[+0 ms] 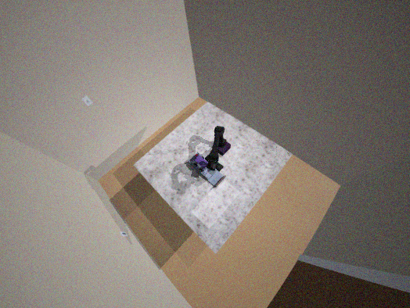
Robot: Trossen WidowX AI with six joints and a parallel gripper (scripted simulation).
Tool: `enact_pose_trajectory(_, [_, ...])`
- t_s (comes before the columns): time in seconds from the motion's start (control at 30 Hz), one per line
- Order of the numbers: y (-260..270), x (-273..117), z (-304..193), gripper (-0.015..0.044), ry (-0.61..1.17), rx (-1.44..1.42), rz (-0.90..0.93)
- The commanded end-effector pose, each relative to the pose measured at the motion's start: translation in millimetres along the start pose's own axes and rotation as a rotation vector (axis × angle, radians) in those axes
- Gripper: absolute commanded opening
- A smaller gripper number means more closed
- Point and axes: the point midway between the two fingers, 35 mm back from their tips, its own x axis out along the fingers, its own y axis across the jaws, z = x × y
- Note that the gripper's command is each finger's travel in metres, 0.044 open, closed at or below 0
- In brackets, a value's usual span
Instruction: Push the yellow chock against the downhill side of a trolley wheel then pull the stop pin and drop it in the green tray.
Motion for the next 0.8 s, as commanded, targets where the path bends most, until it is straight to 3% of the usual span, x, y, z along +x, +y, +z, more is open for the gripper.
enact_pose_trajectory(0.0, [0.9, -14.0, 1.4, 0.0190, -0.007, 0.002, 0.001])
enact_pose_trajectory(0.07, [1.1, -17.2, 1.6, 0.0190, -0.007, 0.002, 0.001])
enact_pose_trajectory(0.2, [0.4, -8.5, 0.7, 0.0295, -0.002, 0.000, 0.001])
enact_pose_trajectory(0.33, [-11.1, -15.2, 15.2, 0.0190, -0.057, -0.038, 0.030])
enact_pose_trajectory(0.47, [-31.1, -26.5, 34.7, 0.0190, -0.144, -0.113, 0.055])
enact_pose_trajectory(0.77, [-69.6, -27.1, 41.4, 0.0190, -0.124, -0.453, -0.035])
